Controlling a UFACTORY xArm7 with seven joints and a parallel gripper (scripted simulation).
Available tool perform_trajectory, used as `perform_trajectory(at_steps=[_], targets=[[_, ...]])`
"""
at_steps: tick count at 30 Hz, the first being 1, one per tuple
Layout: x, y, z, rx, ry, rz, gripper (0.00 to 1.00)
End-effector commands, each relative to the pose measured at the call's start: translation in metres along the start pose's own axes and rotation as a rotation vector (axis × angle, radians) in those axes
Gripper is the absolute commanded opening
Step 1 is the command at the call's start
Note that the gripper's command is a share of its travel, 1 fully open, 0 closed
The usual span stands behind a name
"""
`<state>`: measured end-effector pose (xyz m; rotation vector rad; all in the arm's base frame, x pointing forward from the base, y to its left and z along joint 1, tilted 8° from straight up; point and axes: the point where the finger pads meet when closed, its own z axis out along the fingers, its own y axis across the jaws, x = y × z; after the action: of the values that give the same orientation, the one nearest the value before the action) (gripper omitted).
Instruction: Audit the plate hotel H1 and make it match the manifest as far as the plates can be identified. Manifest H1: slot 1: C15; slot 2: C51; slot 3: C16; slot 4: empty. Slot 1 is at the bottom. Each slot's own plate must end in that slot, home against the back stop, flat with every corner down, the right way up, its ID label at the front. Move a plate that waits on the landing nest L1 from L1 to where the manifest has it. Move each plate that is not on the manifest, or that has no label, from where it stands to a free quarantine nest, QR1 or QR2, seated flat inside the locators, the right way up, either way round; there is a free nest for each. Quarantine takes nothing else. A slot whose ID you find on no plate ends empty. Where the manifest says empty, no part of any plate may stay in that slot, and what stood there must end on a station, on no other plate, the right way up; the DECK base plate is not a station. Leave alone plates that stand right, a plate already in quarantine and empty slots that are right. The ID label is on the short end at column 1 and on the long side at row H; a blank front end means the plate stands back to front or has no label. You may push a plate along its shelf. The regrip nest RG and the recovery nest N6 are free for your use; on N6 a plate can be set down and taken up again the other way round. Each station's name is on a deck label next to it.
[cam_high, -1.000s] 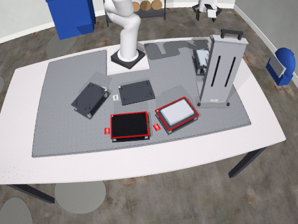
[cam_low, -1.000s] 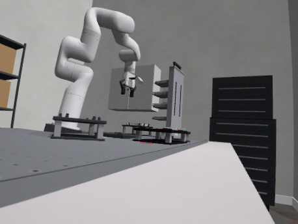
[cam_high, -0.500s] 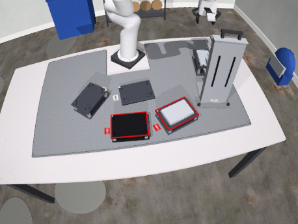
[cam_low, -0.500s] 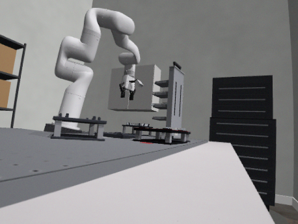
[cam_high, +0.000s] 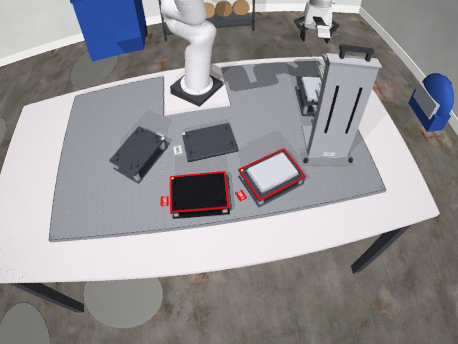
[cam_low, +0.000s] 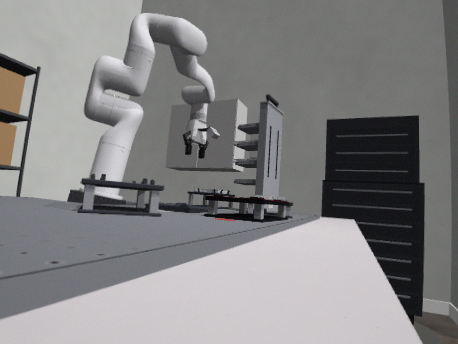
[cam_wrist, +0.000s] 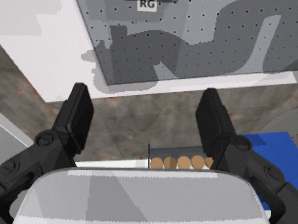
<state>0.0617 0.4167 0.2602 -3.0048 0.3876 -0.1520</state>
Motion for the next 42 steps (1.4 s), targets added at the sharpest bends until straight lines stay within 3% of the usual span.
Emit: perform_trajectory(at_steps=[1,10,21,36,38,42], targets=[[0.0,-0.001,0.005,0.004,-0.001,0.0,1.0],[0.0,-0.001,0.017,0.004,-0.001,0.0,1.0],[0.0,-0.001,0.017,0.004,0.015,0.0,1.0],[-0.001,-0.001,0.017,0.004,0.265,0.0,1.0],[-0.001,-0.001,0.017,0.004,0.265,0.0,1.0],[-0.001,-0.001,0.017,0.004,0.332,0.0,1.0]])
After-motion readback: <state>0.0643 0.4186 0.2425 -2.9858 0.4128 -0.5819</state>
